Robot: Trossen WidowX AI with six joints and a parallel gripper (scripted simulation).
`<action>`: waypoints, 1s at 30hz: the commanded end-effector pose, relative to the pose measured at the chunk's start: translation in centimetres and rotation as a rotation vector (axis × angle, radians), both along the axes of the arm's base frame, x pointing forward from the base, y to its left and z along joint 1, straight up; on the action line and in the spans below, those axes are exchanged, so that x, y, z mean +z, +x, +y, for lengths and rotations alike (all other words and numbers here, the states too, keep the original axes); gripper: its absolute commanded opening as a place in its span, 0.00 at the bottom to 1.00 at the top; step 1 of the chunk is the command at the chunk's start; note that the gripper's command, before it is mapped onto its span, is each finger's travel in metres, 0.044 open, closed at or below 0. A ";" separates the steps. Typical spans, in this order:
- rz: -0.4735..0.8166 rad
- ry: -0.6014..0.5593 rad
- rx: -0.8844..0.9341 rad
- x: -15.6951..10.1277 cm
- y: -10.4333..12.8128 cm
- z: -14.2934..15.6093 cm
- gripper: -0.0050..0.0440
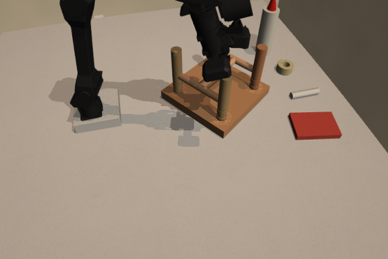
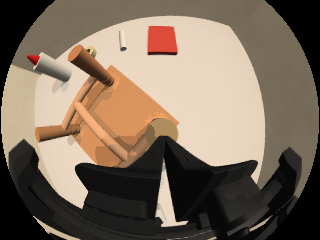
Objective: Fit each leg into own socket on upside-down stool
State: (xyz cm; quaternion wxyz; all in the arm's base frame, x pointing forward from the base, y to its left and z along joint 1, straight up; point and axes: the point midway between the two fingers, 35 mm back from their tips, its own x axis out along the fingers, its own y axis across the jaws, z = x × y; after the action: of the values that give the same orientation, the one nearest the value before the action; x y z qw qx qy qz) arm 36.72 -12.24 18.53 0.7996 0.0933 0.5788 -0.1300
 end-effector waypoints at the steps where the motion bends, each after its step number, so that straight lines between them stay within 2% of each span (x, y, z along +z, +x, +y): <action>1: 0.037 0.014 0.000 -0.8 0.0 0.0 0.10; 28: -0.006 -0.001 0.000 2.9 -0.1 0.0 0.10; 30: 0.008 0.004 0.030 2.7 -0.5 1.4 0.10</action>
State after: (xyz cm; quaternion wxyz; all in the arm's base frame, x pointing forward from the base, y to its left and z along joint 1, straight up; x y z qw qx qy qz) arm 36.58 -12.06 21.05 0.7988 0.0927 0.5804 -0.1285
